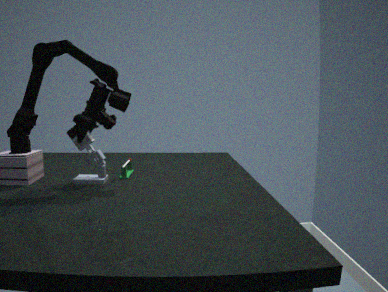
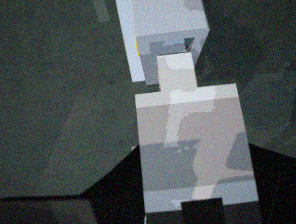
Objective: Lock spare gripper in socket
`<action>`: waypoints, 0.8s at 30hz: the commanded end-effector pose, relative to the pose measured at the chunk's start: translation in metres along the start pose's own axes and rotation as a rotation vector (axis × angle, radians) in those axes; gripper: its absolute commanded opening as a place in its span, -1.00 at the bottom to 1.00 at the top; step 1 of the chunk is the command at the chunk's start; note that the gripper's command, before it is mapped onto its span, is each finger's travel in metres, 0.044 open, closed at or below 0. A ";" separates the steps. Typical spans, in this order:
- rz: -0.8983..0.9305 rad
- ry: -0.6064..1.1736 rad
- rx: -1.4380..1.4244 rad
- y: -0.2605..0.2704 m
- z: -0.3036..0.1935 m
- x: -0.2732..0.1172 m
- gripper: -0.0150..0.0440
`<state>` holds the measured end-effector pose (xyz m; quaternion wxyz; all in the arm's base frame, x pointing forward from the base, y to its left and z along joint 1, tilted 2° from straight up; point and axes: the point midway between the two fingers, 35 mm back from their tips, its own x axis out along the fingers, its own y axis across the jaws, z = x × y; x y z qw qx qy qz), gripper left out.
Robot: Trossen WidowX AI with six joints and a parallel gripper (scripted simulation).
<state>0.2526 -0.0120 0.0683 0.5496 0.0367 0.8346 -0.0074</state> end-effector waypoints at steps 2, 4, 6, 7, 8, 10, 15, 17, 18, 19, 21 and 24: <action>0.002 -0.011 -0.004 0.000 0.007 0.001 -0.49; 0.002 -0.011 -0.004 0.001 0.010 0.002 -0.49; 0.002 -0.011 -0.004 0.001 0.012 0.003 -0.49; 0.002 -0.011 -0.004 0.001 0.013 0.004 -0.49; 0.002 -0.012 -0.004 0.001 0.014 0.004 -0.49; 0.002 -0.012 -0.004 0.001 0.016 0.006 -0.49; 0.002 -0.012 -0.004 0.001 0.022 0.009 -0.49; 0.002 -0.013 -0.004 0.001 0.024 0.010 -0.49; 0.002 -0.013 -0.004 0.001 0.025 0.011 -0.49; 0.002 -0.013 -0.004 0.001 0.026 0.011 -0.49; 0.002 -0.013 -0.004 0.001 0.029 0.012 -0.49; 0.002 -0.014 -0.004 0.001 0.032 0.014 -0.49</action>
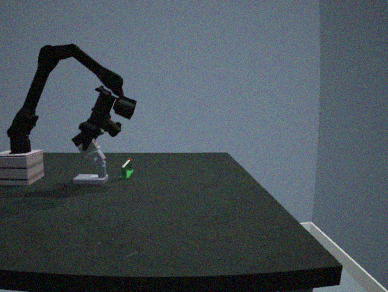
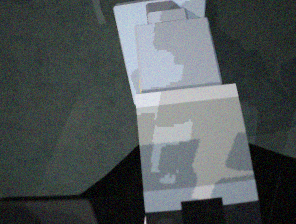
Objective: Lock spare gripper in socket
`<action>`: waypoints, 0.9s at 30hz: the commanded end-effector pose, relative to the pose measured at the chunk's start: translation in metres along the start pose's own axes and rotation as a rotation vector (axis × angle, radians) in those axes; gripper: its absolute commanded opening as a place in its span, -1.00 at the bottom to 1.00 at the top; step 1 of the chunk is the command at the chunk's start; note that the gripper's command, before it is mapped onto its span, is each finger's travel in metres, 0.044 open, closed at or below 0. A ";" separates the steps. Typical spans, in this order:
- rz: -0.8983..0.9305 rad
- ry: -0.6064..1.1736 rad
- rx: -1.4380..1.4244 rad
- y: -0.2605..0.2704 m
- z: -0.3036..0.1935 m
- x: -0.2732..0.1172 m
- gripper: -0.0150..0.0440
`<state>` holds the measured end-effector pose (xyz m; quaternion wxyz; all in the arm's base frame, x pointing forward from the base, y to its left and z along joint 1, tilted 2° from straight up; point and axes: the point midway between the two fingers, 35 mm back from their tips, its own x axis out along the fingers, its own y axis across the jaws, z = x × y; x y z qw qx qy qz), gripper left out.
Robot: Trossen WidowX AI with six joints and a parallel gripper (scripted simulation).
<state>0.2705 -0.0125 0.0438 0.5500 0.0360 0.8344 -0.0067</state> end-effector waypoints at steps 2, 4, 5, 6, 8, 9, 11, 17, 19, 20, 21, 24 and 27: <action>0.003 -0.013 -0.002 0.001 0.008 0.000 -0.49; 0.003 -0.013 -0.002 0.001 0.008 0.000 -0.49; 0.003 -0.013 -0.002 0.001 0.008 0.000 -0.49; 0.003 -0.013 -0.002 0.001 0.008 0.000 -0.49; 0.000 0.003 0.000 0.000 0.003 0.002 -0.49; 0.000 0.003 0.000 0.000 0.003 0.002 -0.49; 0.000 0.003 0.000 0.000 0.003 0.002 -0.49; 0.000 0.003 0.000 0.000 0.003 0.002 -0.40; 0.000 0.003 0.000 0.000 0.003 0.002 -0.22; 0.000 0.003 0.000 0.000 0.003 0.002 -0.14; 0.000 0.003 0.000 0.000 0.003 0.002 -0.05; 0.000 0.003 0.000 0.000 0.003 0.002 0.22; 0.000 0.003 0.000 0.000 0.003 0.002 0.49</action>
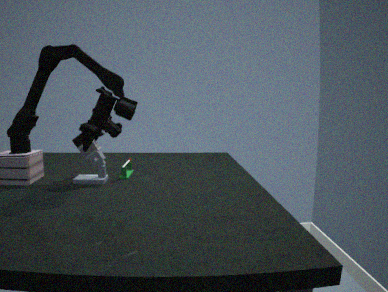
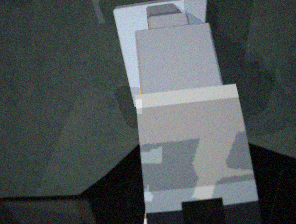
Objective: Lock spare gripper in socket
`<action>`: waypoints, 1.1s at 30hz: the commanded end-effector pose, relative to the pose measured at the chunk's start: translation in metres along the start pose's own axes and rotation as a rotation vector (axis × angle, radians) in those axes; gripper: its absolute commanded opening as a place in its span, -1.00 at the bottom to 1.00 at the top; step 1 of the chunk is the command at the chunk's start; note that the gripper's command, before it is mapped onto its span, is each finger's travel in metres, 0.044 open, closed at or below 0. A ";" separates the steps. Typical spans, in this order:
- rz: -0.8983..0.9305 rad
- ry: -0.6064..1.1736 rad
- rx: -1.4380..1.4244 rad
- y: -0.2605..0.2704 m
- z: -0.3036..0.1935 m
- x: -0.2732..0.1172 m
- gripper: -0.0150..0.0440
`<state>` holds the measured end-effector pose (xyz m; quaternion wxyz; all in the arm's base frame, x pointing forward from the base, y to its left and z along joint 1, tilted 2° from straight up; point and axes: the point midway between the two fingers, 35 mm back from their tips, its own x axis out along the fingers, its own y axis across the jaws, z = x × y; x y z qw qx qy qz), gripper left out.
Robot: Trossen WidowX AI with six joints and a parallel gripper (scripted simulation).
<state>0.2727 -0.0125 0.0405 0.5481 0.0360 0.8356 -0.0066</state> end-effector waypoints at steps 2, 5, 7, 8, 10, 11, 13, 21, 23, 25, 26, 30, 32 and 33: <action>0.000 -0.001 0.000 0.000 0.000 0.000 0.67; 0.000 -0.001 0.000 0.000 0.000 0.000 0.93; 0.000 -0.001 0.000 0.000 0.000 0.000 1.00; 0.000 -0.001 0.000 0.000 -0.001 0.000 1.00; 0.000 -0.001 0.000 0.000 -0.003 -0.002 1.00; 0.000 0.000 0.000 0.000 -0.005 -0.003 1.00; 0.000 -0.001 0.000 0.000 -0.009 -0.005 1.00; 0.000 -0.010 0.000 0.000 -0.022 -0.016 1.00; 0.000 -0.013 0.000 0.000 -0.025 -0.019 1.00; 0.000 -0.015 0.001 0.000 -0.028 -0.021 1.00; 0.000 -0.016 0.001 0.000 -0.030 -0.023 1.00; 0.000 -0.020 0.001 0.000 -0.037 -0.028 1.00; 0.000 -0.021 0.001 0.000 -0.040 -0.030 1.00; 0.000 -0.022 0.001 0.000 -0.042 -0.032 1.00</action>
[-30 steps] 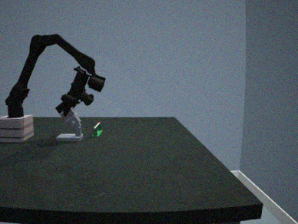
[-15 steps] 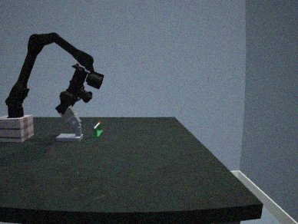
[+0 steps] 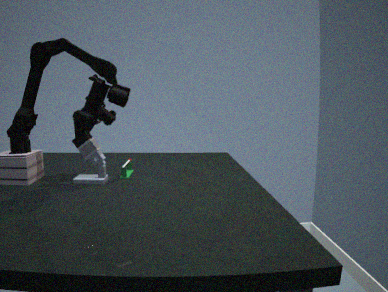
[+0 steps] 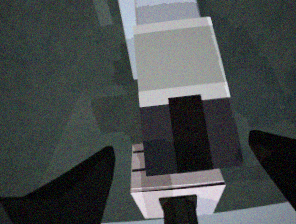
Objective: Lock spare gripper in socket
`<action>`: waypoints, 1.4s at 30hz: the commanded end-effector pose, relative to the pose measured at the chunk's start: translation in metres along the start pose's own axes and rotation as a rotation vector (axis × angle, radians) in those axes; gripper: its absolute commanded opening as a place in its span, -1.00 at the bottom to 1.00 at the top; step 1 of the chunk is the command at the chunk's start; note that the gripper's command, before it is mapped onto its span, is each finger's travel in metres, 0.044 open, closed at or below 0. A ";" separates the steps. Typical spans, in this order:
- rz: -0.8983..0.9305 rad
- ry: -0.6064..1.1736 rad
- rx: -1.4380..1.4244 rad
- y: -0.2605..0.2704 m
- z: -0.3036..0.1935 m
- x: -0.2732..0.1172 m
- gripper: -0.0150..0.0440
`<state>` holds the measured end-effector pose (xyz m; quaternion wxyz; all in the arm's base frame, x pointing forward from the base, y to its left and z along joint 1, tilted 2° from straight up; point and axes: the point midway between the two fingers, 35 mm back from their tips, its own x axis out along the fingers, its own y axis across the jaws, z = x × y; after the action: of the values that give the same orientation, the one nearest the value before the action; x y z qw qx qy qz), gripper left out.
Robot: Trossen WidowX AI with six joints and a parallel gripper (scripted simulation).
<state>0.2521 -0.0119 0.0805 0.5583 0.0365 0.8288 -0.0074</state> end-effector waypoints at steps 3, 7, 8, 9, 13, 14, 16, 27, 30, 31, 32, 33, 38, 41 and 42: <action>0.000 0.000 0.000 0.000 -0.012 -0.007 1.00; 0.000 -0.002 0.001 0.000 -0.019 -0.012 1.00; 0.000 -0.003 0.001 0.000 -0.020 -0.014 1.00; 0.000 -0.003 0.001 0.000 -0.022 -0.015 1.00; 0.000 -0.005 0.001 0.000 -0.029 -0.020 1.00; 0.001 -0.005 0.001 0.000 -0.031 -0.021 1.00; 0.001 -0.006 0.001 0.000 -0.034 -0.023 1.00; 0.001 -0.030 0.002 0.000 -0.042 -0.038 1.00; 0.001 -0.054 0.002 0.000 -0.045 -0.043 1.00; 0.001 -0.063 0.002 0.000 -0.046 -0.044 1.00; 0.001 -0.071 0.002 0.000 -0.047 -0.046 1.00; 0.001 -0.080 0.002 0.000 -0.048 -0.047 1.00; 0.000 -0.124 0.002 0.000 -0.052 -0.055 1.00; 0.000 -0.149 0.002 0.001 -0.055 -0.060 1.00; 0.000 -0.158 0.002 0.001 -0.055 -0.061 1.00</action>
<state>0.2246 -0.0114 0.1512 0.6108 0.0368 0.7909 -0.0102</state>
